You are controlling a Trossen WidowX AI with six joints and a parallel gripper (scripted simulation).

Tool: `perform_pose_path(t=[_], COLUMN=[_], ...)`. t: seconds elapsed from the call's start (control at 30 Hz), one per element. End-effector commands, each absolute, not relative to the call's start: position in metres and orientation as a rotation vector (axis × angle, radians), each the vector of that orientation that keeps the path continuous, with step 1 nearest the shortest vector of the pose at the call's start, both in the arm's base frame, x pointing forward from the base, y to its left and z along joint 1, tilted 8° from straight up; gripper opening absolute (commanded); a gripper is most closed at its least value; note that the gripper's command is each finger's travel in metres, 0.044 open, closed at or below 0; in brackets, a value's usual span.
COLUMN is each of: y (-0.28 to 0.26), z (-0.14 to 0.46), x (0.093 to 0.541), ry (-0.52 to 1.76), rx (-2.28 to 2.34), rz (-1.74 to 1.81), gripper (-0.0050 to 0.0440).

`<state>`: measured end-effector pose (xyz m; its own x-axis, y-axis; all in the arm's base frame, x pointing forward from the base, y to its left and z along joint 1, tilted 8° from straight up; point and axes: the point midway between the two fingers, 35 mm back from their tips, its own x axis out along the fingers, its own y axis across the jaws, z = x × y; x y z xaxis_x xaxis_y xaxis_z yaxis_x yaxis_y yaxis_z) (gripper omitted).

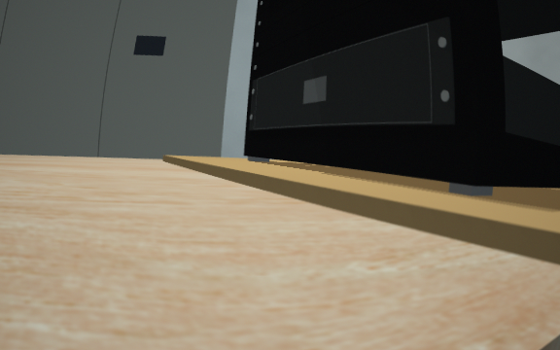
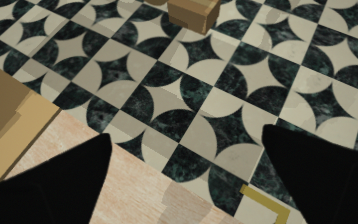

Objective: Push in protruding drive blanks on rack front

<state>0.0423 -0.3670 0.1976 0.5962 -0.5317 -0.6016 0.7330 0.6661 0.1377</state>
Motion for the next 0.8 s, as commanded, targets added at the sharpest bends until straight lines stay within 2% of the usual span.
perform_pose_path(t=[0.0, 0.53, 0.57, 0.77], y=[-0.3674, -0.3674, -0.3674, -0.3674], z=[0.2048, 0.2048, 0.2048, 0.2048], x=[0.0421, 0.0421, 0.0421, 0.0421], ry=[0.55, 0.55, 0.55, 0.55], rx=[0.375, 0.375, 0.375, 0.375], rz=[-0.763, -0.763, -0.763, -0.763], gripper=[0.04, 0.04, 0.044, 0.044])
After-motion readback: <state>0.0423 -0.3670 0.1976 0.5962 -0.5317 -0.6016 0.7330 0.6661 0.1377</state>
